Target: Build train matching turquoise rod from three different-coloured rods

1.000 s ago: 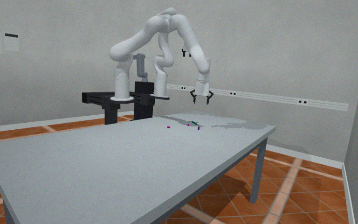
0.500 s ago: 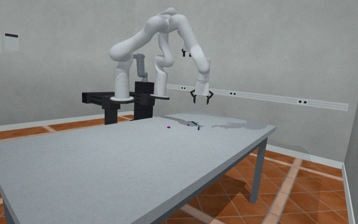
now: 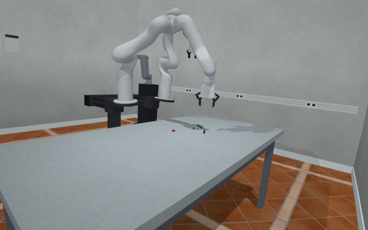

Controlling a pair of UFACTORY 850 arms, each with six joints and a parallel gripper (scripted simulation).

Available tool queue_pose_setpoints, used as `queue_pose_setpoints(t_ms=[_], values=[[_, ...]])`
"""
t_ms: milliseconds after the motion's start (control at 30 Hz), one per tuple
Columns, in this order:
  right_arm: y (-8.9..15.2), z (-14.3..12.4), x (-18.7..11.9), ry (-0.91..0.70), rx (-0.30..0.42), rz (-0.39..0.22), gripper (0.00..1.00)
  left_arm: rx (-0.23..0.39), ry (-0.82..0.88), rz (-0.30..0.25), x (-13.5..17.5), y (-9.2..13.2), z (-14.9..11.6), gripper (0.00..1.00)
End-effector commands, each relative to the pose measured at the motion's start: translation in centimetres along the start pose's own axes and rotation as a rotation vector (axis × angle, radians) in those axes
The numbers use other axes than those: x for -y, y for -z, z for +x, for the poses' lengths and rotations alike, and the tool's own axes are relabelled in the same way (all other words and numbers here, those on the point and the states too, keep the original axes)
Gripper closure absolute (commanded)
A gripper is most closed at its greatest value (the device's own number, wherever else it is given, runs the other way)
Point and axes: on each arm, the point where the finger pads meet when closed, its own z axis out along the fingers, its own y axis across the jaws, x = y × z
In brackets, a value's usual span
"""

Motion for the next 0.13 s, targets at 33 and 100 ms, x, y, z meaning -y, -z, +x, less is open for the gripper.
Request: queue_pose_setpoints(t_ms=[33,100], values=[[0.12,-0.02,-0.11,0.000,0.000,-0.002,0.00,-0.002,0.000,0.000,0.00,0.10,0.05,0.00],[0.12,-0.02,-0.11,0.000,0.000,-0.002,0.00,-0.002,0.000,0.000,0.00,0.10,0.05,0.00]])
